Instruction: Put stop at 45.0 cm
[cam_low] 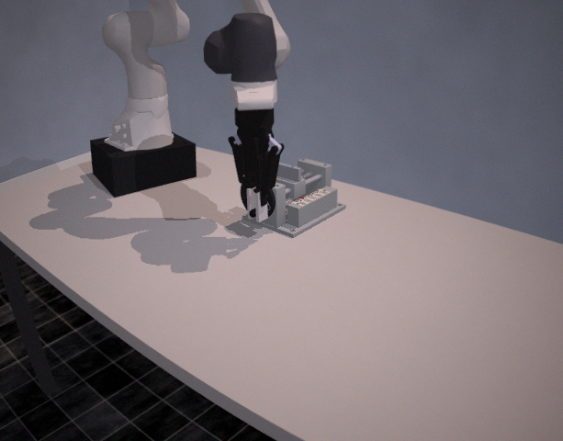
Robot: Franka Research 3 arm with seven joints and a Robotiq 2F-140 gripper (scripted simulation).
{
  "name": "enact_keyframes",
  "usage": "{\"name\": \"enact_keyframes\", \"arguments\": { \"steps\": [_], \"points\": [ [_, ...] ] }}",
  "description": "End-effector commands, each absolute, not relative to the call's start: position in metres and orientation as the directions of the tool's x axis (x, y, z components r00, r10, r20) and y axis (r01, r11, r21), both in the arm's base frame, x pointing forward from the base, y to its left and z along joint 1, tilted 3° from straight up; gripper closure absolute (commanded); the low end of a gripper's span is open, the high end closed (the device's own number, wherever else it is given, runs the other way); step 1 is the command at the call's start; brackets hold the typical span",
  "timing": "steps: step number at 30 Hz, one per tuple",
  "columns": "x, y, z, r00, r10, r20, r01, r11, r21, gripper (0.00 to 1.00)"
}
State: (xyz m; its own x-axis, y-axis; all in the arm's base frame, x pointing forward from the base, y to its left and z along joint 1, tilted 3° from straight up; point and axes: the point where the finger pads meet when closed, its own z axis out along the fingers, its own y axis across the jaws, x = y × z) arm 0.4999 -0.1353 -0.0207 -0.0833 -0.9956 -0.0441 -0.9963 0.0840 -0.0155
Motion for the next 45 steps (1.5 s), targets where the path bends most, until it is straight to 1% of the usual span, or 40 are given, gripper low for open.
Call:
{"name": "enact_keyframes", "arguments": {
  "steps": [1, 13, 25, 45],
  "points": [
    [0.502, -0.136, -0.009, -0.087, -0.995, -0.044, -0.996, 0.087, -0.012, 0.96],
    [0.495, -0.136, 0.01, -0.087, -0.995, -0.044, -0.996, 0.087, -0.012, 0.96],
    [0.476, -0.135, 0.023, -0.087, -0.995, -0.044, -0.996, 0.087, -0.012, 0.96],
    [0.443, -0.131, 0.013, -0.087, -0.995, -0.044, -0.996, 0.087, -0.012, 0.96]
  ]
}}
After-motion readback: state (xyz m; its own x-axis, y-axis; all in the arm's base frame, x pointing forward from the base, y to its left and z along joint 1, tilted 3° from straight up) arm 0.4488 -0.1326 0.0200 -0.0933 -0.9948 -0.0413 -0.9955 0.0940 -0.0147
